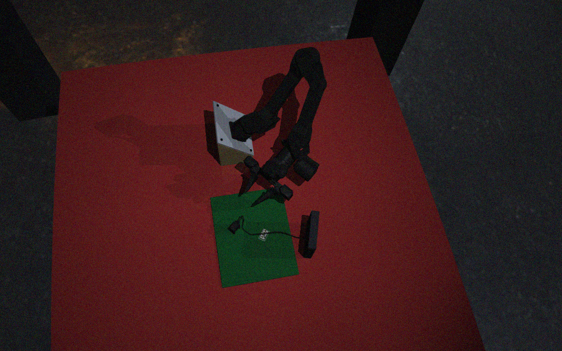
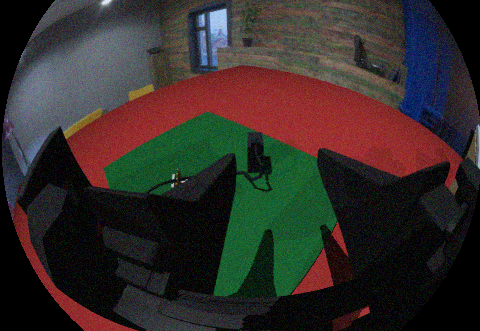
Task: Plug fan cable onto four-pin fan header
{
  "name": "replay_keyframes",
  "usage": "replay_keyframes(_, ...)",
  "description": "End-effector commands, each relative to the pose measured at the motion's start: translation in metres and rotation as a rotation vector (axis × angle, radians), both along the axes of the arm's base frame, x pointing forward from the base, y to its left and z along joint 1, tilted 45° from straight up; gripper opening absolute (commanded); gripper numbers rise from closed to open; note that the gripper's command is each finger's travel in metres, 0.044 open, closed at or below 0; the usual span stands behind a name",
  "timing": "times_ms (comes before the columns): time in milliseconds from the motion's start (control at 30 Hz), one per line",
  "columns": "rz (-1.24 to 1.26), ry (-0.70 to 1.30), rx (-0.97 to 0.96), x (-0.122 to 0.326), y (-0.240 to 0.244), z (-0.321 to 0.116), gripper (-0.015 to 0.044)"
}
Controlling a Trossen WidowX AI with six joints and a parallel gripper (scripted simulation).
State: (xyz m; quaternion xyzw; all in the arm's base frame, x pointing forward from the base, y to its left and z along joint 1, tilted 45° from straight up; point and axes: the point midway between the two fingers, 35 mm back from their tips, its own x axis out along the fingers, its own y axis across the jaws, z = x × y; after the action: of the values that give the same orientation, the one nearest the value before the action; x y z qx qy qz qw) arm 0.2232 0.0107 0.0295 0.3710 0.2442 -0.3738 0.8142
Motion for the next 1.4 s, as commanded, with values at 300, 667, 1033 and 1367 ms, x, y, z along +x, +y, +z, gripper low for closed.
replay_keyframes(300, 0.089, 0.289, 0.013, 0.002, -0.008, -0.012, 0.044)
replay_keyframes(667, 0.175, 0.507, 0.086, -0.001, -0.014, -0.02, 0.044)
replay_keyframes(1033, 0.273, 0.675, 0.214, -0.003, -0.019, -0.023, 0.044)
replay_keyframes(1367, 0.37, 0.771, 0.367, -0.004, -0.023, -0.021, 0.044)
